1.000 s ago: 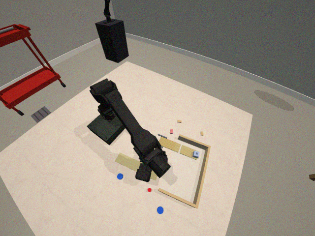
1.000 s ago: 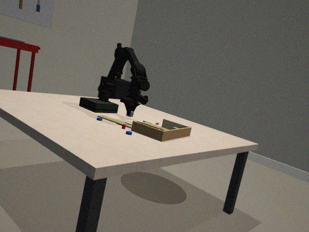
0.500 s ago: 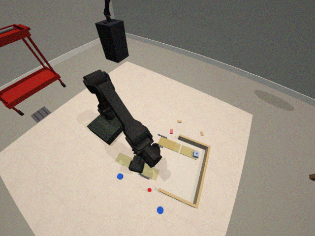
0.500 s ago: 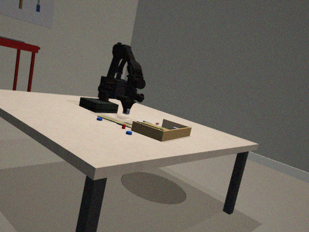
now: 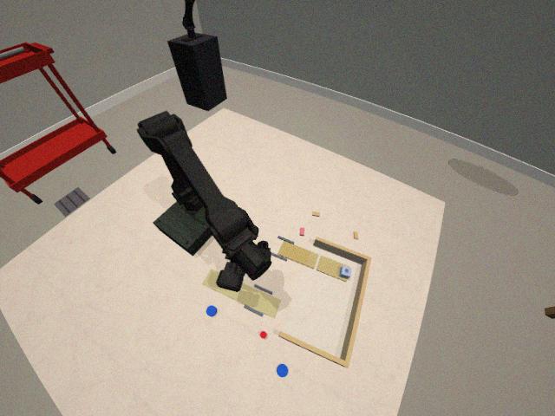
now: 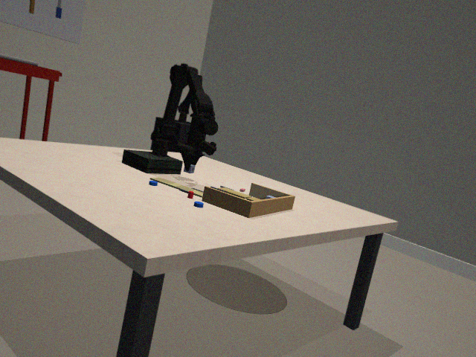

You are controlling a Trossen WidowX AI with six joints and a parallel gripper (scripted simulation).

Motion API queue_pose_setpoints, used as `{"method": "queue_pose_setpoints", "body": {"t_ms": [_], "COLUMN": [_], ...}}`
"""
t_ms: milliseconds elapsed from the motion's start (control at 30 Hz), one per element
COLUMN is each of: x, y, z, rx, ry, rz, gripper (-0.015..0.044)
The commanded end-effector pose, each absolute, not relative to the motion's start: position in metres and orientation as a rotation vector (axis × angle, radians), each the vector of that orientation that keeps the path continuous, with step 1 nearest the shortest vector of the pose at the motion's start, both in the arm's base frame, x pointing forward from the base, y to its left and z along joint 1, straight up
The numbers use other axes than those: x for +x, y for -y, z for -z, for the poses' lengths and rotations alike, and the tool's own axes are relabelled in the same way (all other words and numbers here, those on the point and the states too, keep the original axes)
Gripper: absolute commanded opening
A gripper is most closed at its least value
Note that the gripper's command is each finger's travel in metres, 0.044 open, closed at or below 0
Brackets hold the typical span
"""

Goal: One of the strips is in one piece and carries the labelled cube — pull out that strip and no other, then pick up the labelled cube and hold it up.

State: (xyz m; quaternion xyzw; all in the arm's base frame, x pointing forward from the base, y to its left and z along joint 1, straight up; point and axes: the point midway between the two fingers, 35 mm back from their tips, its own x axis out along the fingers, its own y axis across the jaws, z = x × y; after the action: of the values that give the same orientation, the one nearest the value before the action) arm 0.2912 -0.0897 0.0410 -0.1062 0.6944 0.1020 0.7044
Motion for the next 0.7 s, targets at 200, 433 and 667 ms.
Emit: {"method": "queue_pose_setpoints", "body": {"t_ms": [200, 433, 667], "x": [0.290, 0.290, 0.290], "y": [0.089, 0.089, 0.089], "z": [-0.073, -0.073, -0.073], "rx": [-0.235, -0.235, -0.235], "ry": [-1.539, -1.539, -1.539], "rz": [-0.221, -0.221, -0.221], "gripper": [0.0000, 0.0000, 0.0000]}}
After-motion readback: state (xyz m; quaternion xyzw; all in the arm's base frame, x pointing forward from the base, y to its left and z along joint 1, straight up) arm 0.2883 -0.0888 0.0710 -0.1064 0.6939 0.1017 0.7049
